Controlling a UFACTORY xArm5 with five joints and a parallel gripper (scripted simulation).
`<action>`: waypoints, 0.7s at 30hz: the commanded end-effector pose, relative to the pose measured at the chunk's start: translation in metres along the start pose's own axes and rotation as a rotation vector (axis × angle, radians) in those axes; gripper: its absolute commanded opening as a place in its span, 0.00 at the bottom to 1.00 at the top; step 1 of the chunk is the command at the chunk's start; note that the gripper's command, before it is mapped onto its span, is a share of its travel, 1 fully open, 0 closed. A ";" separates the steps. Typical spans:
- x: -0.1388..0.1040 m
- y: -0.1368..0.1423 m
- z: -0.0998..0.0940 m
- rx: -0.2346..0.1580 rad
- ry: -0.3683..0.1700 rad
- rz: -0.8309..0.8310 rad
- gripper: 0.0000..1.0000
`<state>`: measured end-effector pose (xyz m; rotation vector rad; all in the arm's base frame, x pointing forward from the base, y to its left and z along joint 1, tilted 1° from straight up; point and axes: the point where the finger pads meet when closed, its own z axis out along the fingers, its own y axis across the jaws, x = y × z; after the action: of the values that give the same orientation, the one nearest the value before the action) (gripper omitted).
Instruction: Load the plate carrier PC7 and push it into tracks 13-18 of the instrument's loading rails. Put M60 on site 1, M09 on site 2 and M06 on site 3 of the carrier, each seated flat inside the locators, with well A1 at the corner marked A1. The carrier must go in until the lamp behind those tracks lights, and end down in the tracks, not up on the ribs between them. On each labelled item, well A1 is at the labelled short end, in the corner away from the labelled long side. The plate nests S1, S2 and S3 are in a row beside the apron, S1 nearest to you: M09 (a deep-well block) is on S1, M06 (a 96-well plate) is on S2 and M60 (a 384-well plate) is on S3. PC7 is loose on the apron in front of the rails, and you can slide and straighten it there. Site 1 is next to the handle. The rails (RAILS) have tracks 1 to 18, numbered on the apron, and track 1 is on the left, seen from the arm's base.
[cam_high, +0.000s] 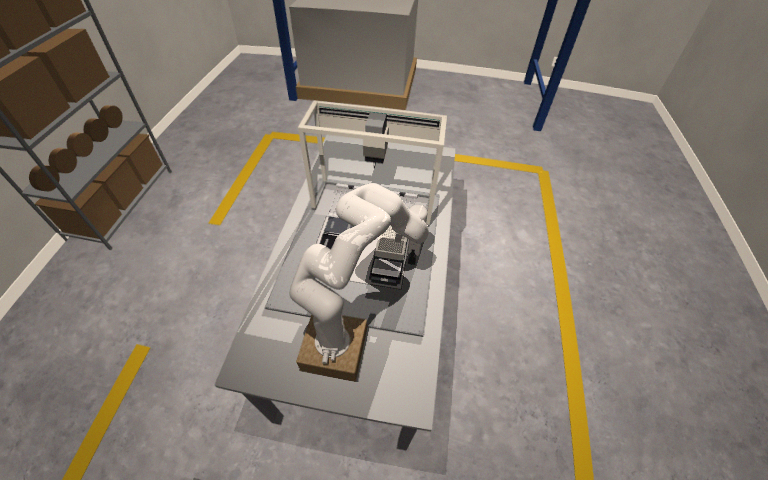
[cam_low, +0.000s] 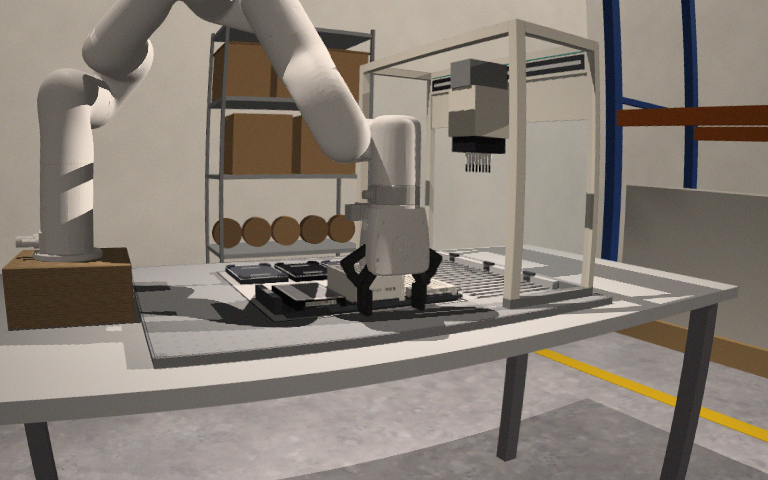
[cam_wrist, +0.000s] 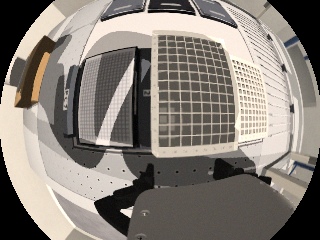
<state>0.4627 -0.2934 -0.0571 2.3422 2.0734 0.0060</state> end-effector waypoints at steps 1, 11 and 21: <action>-0.004 0.002 -0.002 -0.011 0.013 0.000 1.00; -0.004 0.001 -0.005 -0.011 0.013 0.000 1.00; -0.004 0.001 -0.018 -0.011 0.013 0.000 1.00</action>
<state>0.4625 -0.2967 -0.0440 2.3414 2.0728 0.0064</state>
